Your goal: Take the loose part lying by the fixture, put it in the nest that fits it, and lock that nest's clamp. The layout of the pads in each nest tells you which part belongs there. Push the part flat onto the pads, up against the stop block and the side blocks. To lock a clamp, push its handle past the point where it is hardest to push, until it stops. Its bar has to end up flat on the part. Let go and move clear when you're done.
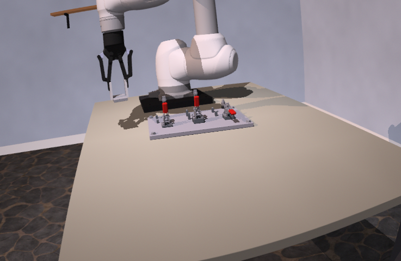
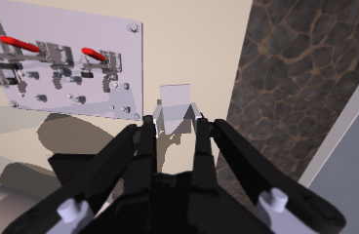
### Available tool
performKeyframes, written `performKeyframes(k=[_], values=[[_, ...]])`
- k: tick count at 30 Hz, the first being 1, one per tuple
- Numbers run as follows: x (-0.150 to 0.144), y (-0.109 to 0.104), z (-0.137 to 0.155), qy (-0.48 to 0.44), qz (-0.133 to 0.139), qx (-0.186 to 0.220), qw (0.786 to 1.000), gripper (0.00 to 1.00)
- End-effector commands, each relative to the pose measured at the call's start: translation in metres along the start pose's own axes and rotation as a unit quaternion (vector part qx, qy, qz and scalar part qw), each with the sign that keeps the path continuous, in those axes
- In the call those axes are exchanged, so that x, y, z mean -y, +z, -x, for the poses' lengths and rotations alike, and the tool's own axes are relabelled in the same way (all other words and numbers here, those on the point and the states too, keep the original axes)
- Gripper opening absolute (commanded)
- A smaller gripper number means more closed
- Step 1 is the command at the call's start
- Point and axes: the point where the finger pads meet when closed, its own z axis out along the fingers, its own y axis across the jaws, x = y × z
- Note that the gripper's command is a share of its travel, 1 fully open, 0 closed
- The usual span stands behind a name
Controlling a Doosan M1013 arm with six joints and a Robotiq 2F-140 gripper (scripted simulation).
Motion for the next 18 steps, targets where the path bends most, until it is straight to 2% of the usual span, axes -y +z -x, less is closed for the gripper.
performKeyframes(k=[1,11,18], values=[[0.0011,-0.0018,-0.0001,-0.004,-0.001,0.001,1.0,0.1],[0.0011,-0.0018,-0.0001,0.076,-0.001,0.001,0.997,0.1],[0.0011,-0.0018,-0.0001,0.083,-0.001,0.001,0.997,0.1]])
